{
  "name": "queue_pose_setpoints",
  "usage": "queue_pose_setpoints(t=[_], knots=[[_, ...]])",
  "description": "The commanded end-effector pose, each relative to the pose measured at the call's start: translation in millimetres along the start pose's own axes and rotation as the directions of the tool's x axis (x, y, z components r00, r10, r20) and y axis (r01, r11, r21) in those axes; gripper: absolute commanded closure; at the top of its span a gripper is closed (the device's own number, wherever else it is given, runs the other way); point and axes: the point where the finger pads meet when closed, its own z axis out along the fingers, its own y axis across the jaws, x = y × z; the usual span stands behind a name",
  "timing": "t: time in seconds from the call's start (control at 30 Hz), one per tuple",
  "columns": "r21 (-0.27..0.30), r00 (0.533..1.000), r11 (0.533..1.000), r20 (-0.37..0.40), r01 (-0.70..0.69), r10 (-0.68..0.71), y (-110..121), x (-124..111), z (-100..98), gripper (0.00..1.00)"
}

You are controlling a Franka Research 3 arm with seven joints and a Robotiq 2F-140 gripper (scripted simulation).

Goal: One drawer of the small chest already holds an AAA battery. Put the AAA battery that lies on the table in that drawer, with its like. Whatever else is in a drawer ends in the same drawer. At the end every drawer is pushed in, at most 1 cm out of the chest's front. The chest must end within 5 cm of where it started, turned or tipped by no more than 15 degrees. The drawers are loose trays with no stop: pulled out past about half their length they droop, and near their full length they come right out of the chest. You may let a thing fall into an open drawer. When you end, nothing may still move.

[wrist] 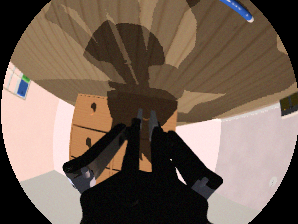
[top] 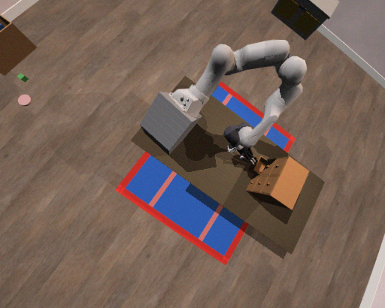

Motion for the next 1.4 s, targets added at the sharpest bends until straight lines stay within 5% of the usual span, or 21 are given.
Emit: queue_pose_setpoints(t=[0.0,0.47,1.07,1.37], knots=[[0.001,1.000,1.000,0.001,0.005,-0.005,1,1,-1.0,0.92],[0.001,1.000,1.000,0.001,0.005,-0.005,1,1,-1.0,0.92],[0.001,1.000,1.000,0.001,0.005,-0.005,1,1,-1.5,0.80],[0.001,1.000,1.000,0.001,0.005,-0.005,1,13,-22.1,0.80]])
